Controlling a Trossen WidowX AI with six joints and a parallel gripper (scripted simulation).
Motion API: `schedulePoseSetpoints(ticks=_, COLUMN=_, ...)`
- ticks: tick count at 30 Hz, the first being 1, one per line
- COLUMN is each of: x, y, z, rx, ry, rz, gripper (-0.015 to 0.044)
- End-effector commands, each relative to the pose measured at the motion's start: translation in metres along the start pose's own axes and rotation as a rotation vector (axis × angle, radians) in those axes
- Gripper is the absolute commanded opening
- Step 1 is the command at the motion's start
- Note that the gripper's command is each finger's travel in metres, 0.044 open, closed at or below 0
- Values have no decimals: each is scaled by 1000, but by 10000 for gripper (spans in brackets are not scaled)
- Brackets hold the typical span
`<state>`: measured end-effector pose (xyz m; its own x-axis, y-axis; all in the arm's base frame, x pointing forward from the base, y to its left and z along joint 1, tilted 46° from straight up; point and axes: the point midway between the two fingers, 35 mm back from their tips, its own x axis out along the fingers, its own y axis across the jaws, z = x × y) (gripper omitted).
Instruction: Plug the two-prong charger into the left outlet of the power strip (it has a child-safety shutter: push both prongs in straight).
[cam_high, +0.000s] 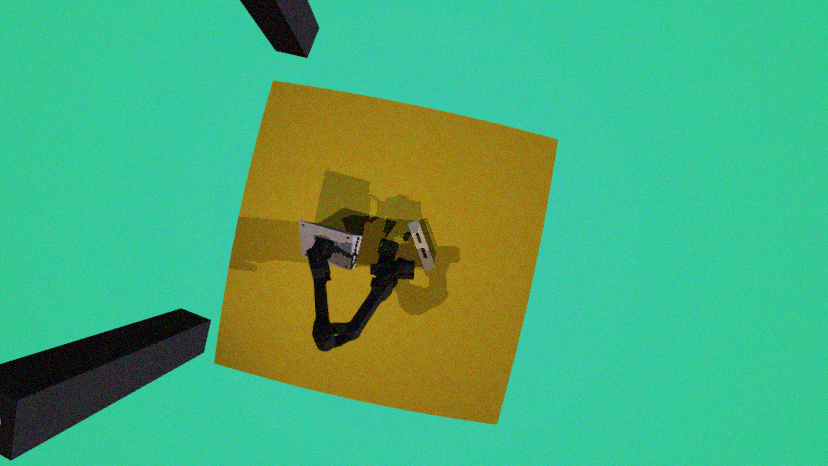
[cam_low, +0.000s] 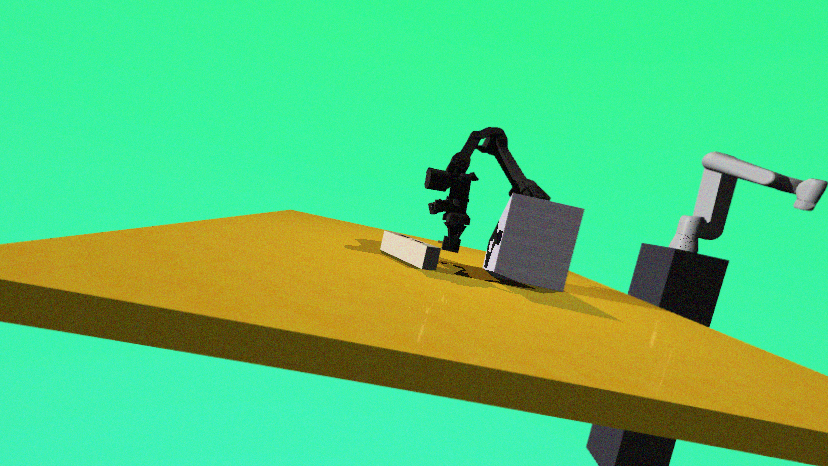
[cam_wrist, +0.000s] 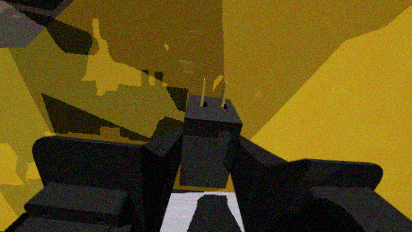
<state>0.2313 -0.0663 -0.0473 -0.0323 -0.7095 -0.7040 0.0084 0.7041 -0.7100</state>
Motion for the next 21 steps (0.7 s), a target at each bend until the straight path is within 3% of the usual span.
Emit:
schedulePoseSetpoints(ticks=1, x=2, y=5, z=3, rx=-58, ry=-5, rz=-8, gripper=0)
schedulePoseSetpoints(ticks=21, x=14, y=33, z=5, rx=-359, ry=-2, rz=-29, gripper=0)
